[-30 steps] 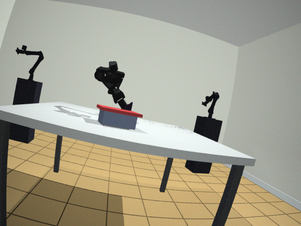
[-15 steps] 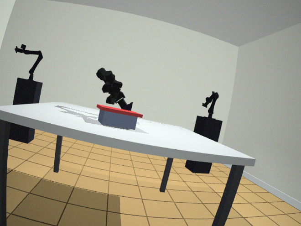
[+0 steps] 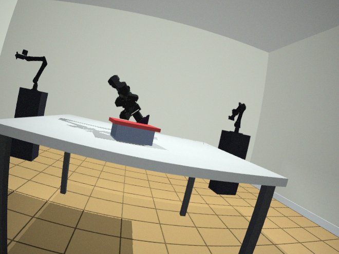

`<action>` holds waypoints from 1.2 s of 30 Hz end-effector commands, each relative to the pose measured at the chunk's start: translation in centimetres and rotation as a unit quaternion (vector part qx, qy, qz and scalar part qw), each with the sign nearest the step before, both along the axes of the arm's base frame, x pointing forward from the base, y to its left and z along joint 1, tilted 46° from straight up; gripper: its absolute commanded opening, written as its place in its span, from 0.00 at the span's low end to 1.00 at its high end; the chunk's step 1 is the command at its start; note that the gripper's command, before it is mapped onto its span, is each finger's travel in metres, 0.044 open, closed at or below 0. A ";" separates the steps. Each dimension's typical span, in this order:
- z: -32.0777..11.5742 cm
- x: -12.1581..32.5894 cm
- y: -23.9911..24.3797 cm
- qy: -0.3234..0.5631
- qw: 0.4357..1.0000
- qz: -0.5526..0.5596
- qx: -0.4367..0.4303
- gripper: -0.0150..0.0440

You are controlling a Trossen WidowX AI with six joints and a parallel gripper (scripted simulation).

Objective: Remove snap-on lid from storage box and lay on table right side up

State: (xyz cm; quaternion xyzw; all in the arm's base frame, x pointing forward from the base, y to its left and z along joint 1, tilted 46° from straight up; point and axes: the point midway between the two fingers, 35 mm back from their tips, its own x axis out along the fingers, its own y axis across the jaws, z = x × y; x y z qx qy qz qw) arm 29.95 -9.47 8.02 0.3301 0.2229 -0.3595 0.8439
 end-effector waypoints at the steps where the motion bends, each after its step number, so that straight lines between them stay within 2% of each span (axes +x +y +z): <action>1: -0.5 0.5 -0.3 0.003 1.000 0.003 -0.001 0.65; 27: -3.2 2.8 -2.2 0.002 1.000 0.002 -0.002 0.65; 31: -3.2 2.8 -2.2 0.002 1.000 0.002 -0.002 0.47; 36: -3.2 2.8 -2.2 0.002 1.000 0.002 -0.002 0.42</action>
